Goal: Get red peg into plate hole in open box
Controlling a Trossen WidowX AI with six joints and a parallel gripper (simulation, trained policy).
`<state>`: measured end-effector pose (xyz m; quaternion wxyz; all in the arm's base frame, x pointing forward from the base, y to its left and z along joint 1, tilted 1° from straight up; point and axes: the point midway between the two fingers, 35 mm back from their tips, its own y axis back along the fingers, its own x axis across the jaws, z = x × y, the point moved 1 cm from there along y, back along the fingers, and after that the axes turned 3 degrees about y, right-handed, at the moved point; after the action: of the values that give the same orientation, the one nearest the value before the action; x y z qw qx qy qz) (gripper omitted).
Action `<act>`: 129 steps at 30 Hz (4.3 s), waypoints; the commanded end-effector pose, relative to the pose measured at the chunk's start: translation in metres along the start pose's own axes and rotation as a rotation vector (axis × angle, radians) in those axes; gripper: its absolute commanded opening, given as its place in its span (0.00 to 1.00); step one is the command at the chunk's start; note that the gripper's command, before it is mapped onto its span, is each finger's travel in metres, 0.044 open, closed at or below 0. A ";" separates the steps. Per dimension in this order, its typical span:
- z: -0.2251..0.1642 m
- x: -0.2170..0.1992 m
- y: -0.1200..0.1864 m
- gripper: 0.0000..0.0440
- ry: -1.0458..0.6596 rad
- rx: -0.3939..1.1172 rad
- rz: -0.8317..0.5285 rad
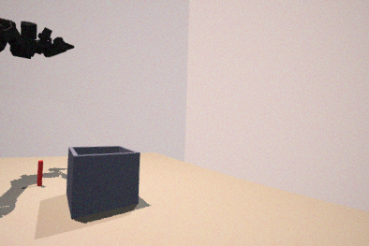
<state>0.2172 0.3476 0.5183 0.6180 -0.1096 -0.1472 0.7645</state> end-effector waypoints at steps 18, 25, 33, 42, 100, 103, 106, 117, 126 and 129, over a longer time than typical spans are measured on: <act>-0.154 -0.110 -0.059 1.00 -0.168 0.441 -0.070; -0.205 -0.153 -0.049 1.00 -0.267 0.640 -0.158; -0.251 -0.194 -0.019 1.00 -0.398 0.868 -0.279; -0.287 -0.223 0.028 1.00 -0.567 1.102 -0.432; -0.404 -0.259 0.253 0.97 -0.834 1.598 -1.470; -0.412 -0.260 0.257 0.95 -0.841 1.581 -1.485; -0.420 -0.261 0.260 0.94 -0.850 1.565 -1.497; -0.444 -0.259 0.260 0.48 -0.876 1.551 -1.486; -0.455 -0.256 0.256 0.04 -0.883 1.576 -1.434; -0.450 -0.256 0.249 0.04 -0.912 1.554 -1.421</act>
<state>0.1985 0.0885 0.0012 0.7030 0.6930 0.1324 0.0895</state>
